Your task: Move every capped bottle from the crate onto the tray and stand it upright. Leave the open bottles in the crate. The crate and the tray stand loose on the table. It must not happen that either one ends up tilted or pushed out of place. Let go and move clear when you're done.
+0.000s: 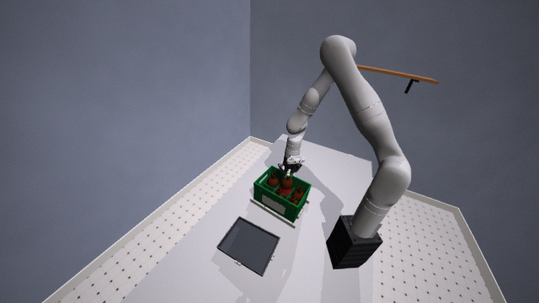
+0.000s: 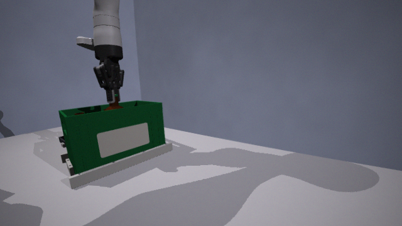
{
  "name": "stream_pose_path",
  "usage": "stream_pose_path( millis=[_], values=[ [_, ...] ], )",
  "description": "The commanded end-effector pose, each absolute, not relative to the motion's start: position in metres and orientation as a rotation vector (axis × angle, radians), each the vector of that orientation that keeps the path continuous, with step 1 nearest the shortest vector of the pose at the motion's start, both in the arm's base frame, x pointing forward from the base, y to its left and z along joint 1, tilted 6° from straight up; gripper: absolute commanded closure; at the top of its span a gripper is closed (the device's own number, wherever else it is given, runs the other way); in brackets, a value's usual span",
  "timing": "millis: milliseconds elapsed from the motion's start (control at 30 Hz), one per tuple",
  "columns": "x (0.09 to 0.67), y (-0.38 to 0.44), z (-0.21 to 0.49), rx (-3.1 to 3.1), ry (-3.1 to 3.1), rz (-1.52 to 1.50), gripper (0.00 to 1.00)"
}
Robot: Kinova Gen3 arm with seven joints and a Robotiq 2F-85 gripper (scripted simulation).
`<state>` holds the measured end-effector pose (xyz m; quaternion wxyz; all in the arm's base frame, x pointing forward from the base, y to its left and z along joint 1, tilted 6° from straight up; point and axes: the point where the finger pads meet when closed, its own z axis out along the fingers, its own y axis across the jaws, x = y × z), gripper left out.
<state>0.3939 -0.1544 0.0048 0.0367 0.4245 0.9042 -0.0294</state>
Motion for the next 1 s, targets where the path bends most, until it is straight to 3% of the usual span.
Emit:
stream_pose_path(
  millis=[0, 967],
  values=[
    [0.396, -0.153, 0.019, 1.29, 2.774, -0.087, 1.0],
    [0.392, -0.147, 0.086, 1.297, 2.778, -0.091, 1.0]
  ],
)
